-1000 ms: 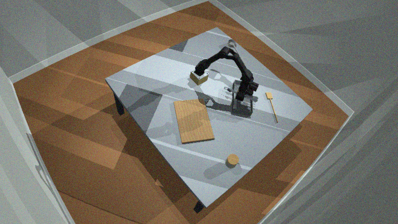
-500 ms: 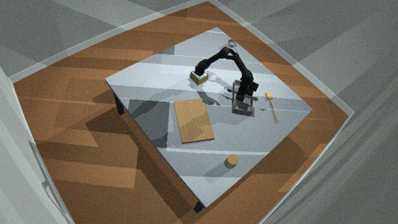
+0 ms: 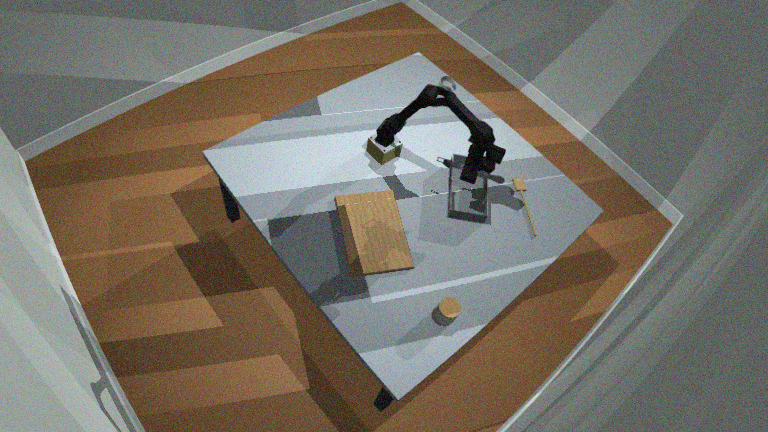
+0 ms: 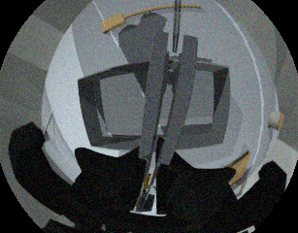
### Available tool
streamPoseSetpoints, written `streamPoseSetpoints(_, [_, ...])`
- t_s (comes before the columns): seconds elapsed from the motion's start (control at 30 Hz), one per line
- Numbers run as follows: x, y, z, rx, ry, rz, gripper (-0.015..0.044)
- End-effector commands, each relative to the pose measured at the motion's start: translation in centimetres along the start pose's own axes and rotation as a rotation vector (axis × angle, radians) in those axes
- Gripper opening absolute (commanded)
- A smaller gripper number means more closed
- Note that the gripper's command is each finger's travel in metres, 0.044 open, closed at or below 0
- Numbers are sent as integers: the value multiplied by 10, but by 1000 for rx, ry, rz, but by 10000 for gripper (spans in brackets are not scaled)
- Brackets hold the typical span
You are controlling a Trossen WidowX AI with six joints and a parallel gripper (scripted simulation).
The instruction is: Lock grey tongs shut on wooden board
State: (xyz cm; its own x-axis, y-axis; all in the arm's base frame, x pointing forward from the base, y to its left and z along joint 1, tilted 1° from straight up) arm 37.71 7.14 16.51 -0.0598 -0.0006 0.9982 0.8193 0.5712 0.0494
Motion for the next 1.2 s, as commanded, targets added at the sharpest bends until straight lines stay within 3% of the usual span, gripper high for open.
streamPoseSetpoints(0.0, [3, -1, 1, 1, 6, 12, -150])
streamPoseSetpoints(0.27, [0, -5, -9, -30, 4, 17, -150])
streamPoseSetpoints(1.17, [5, -104, -154, -527, -17, 19, -150])
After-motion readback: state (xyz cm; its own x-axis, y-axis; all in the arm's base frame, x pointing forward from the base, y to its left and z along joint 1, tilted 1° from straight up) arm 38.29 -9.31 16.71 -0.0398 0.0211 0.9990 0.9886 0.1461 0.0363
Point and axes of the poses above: the point midway between the two fingers, 35 mm back from their tips, its own x axis back along the fingers, its own z axis across the jaws, y = z × x, the point moved 9 cm from there along x, back along the fingers, and after that the axes turned 15 degrees about x, right-handed, at the moved point
